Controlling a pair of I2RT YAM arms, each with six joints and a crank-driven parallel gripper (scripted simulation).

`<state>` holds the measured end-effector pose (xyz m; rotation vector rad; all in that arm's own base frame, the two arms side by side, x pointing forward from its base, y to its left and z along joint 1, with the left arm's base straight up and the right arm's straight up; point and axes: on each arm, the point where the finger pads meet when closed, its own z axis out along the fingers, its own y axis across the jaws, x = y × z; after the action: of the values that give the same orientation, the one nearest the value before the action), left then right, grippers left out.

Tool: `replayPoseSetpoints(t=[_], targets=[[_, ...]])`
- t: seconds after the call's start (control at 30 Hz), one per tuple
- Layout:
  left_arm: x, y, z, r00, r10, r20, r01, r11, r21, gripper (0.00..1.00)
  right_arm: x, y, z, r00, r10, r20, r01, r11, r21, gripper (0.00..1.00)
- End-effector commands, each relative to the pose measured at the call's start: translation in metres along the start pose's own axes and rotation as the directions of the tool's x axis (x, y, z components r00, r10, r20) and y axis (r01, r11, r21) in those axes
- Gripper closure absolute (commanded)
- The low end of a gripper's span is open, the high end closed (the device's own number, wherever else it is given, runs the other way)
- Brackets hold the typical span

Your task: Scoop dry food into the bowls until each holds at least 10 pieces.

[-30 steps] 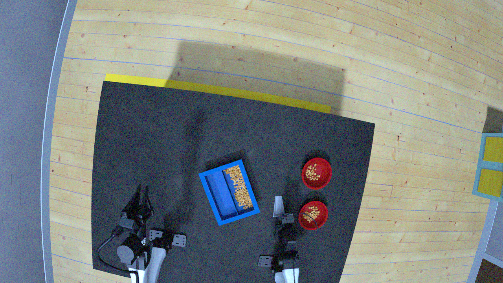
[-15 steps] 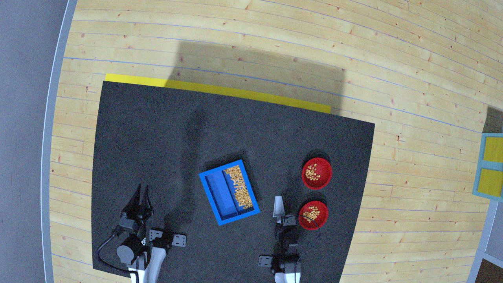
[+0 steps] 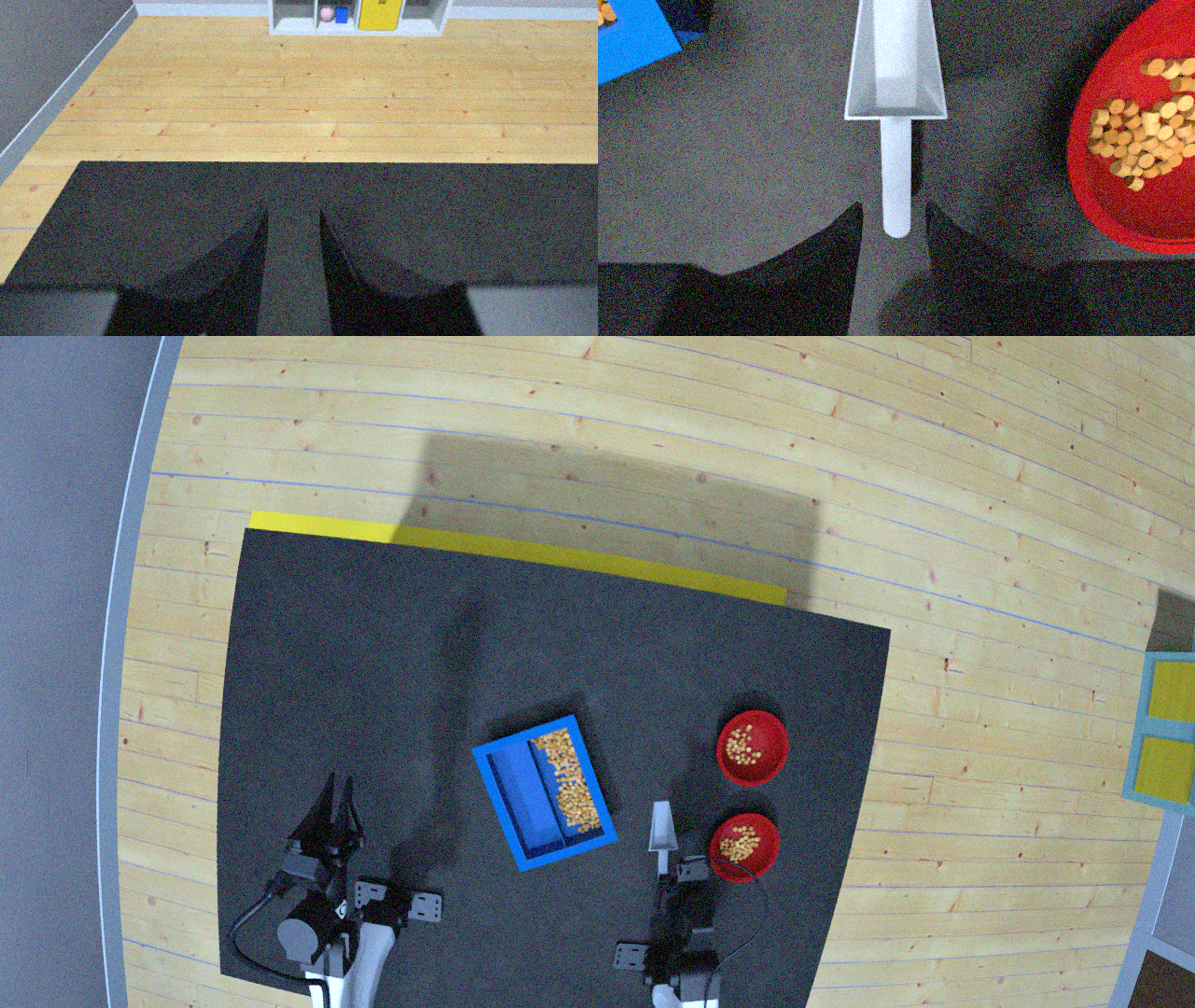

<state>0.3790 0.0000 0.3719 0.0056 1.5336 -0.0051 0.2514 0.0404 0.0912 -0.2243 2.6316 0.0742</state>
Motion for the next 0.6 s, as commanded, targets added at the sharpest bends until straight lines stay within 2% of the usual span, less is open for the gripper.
replayPoseSetpoints(t=[0.0,0.1,0.13,0.37,0.43,0.57], targets=[[-0.028,0.000,0.000,0.998,-0.003,0.071,0.003,1.000,-0.003,0.73,0.002,0.002,-0.002,1.000,-0.002,0.006,0.003,1.000,-0.009,0.65],[-0.028,0.000,0.000,0.998,-0.003,0.071,0.003,1.000,-0.003,0.73,-0.009,0.002,-0.005,1.000,-0.003,0.023,0.003,1.000,-0.009,0.65],[-0.028,0.000,0.001,0.998,-0.004,0.069,0.004,1.000,-0.005,0.73,-0.025,-0.002,-0.011,0.995,0.004,0.098,-0.005,1.000,0.006,0.65],[-0.028,0.005,0.000,0.998,-0.007,0.070,0.008,1.000,-0.017,0.73,-0.071,-0.012,-0.016,0.965,0.025,0.259,-0.034,0.999,0.028,0.65],[-0.028,0.005,0.000,0.998,-0.007,0.070,0.008,1.000,-0.017,0.73,-0.071,-0.012,-0.016,0.965,0.025,0.259,-0.034,0.999,0.028,0.65],[-0.027,0.005,0.000,0.998,-0.006,0.068,0.008,1.000,-0.018,0.73,-0.099,-0.016,-0.032,0.928,0.029,0.372,-0.045,0.998,0.032,0.65]])
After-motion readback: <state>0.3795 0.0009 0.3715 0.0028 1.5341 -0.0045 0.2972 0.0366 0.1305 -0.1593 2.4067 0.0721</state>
